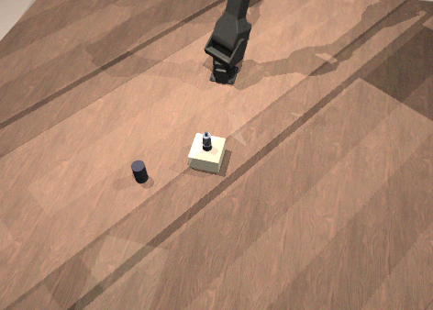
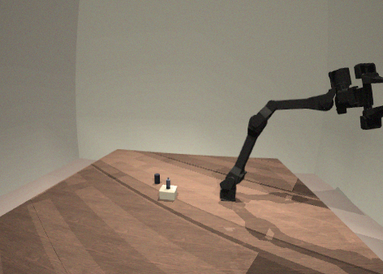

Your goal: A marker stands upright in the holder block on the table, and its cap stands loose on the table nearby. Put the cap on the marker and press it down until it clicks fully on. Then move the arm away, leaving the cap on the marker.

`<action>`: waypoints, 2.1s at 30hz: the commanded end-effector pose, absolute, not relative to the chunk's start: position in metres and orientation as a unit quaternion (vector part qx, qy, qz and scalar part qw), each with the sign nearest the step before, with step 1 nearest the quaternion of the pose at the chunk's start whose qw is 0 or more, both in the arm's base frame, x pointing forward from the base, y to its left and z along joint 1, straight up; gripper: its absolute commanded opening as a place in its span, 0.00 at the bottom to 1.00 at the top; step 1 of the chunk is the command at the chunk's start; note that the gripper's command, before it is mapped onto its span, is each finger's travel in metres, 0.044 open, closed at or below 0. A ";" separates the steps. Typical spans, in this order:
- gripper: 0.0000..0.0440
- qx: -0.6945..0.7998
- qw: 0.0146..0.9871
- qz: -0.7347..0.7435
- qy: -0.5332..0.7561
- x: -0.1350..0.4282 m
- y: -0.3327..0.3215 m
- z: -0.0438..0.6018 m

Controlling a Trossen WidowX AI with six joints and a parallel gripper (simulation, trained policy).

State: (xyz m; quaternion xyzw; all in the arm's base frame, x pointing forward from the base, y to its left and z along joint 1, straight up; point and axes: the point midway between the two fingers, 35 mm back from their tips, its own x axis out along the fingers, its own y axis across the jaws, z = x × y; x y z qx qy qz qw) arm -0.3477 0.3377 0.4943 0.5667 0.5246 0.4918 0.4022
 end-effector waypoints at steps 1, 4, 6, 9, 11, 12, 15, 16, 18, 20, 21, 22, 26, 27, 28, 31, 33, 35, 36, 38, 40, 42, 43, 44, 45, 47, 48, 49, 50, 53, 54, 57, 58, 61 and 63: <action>0.64 0.569 0.398 0.487 0.530 -0.338 0.339 0.502; 0.66 0.569 0.397 0.484 0.533 -0.332 0.340 0.505; 0.67 0.570 0.397 0.481 0.535 -0.327 0.340 0.508; 0.69 0.570 0.397 0.477 0.538 -0.320 0.341 0.511; 0.69 0.571 0.397 0.475 0.539 -0.316 0.342 0.513; 0.70 0.571 0.397 0.474 0.540 -0.313 0.342 0.514; 0.71 0.572 0.397 0.469 0.543 -0.306 0.344 0.517; 0.71 0.572 0.397 0.468 0.544 -0.304 0.344 0.518; 0.72 0.573 0.397 0.465 0.545 -0.299 0.345 0.520; 0.72 0.574 0.398 0.462 0.547 -0.294 0.346 0.521; 0.72 0.574 0.398 0.461 0.547 -0.292 0.346 0.522; 0.73 0.575 0.398 0.459 0.548 -0.289 0.347 0.523; 0.73 0.576 0.399 0.453 0.551 -0.280 0.348 0.525; 0.73 0.576 0.399 0.452 0.552 -0.277 0.349 0.526; 0.73 0.577 0.399 0.450 0.552 -0.275 0.349 0.526; 0.73 0.578 0.400 0.445 0.554 -0.268 0.351 0.528; 0.73 0.579 0.401 0.442 0.556 -0.263 0.352 0.529; 0.73 0.580 0.402 0.439 0.557 -0.258 0.353 0.530; 0.73 0.580 0.402 0.437 0.558 -0.256 0.353 0.530; 0.73 0.581 0.403 0.434 0.559 -0.251 0.354 0.531; 0.73 0.582 0.403 0.430 0.560 -0.246 0.355 0.531; 0.73 0.583 0.404 0.427 0.561 -0.241 0.356 0.532; 0.73 0.583 0.404 0.425 0.562 -0.239 0.356 0.532; 0.73 0.584 0.405 0.423 0.562 -0.237 0.357 0.532; 0.74 0.584 0.405 0.422 0.563 -0.234 0.357 0.532; 0.74 0.585 0.406 0.418 0.564 -0.230 0.358 0.533; 0.74 0.586 0.406 0.416 0.565 -0.227 0.358 0.533; 0.74 0.586 0.407 0.414 0.565 -0.225 0.359 0.533; 0.74 0.586 0.407 0.412 0.566 -0.222 0.359 0.533; 0.74 0.588 0.409 0.407 0.567 -0.215 0.360 0.534; 0.74 0.588 0.409 0.405 0.568 -0.213 0.361 0.534; 0.74 0.590 0.410 0.399 0.569 -0.206 0.362 0.534; 0.74 0.591 0.411 0.397 0.570 -0.204 0.362 0.534; 0.74 0.592 0.412 0.391 0.571 -0.197 0.363 0.534; 0.74 0.593 0.413 0.387 0.572 -0.192 0.364 0.533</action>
